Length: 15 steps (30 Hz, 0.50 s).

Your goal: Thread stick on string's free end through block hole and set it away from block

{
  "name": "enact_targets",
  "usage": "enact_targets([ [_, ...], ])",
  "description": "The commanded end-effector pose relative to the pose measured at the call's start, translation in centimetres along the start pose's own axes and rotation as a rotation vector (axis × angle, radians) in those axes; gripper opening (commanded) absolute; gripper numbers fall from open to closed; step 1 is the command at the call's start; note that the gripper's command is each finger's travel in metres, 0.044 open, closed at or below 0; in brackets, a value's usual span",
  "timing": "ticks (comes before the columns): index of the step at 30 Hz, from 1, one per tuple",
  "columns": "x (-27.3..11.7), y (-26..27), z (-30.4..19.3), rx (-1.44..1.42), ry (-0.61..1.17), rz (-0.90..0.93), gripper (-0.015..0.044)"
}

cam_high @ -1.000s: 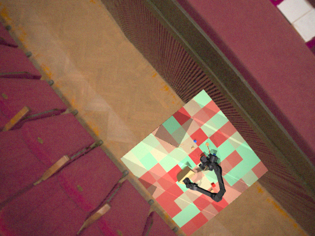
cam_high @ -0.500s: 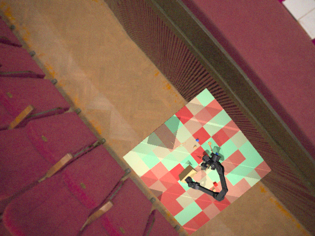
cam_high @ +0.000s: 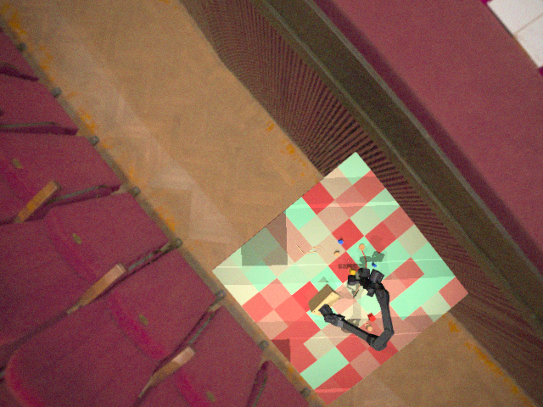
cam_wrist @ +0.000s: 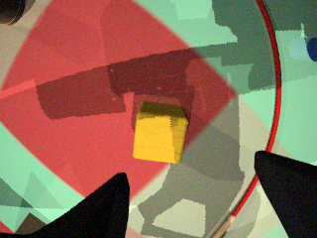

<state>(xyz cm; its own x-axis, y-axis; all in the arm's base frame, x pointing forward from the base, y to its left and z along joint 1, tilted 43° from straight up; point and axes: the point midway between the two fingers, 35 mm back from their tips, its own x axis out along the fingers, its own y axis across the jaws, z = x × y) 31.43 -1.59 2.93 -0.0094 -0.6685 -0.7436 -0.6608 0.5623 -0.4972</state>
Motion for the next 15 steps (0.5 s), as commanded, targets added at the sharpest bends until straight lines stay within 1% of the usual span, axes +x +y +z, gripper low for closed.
enact_targets([
  [1,0.0,-1.1,-2.2,0.725,0.007,-0.006,0.042],
  [2,0.0,-1.2,-2.5,0.832,0.006,-0.006,0.044],
  [6,0.0,-1.8,-3.7,1.234,0.005,-0.008,0.044],
  [15,0.0,-2.5,-5.3,1.824,0.002,-0.012,0.044],
])
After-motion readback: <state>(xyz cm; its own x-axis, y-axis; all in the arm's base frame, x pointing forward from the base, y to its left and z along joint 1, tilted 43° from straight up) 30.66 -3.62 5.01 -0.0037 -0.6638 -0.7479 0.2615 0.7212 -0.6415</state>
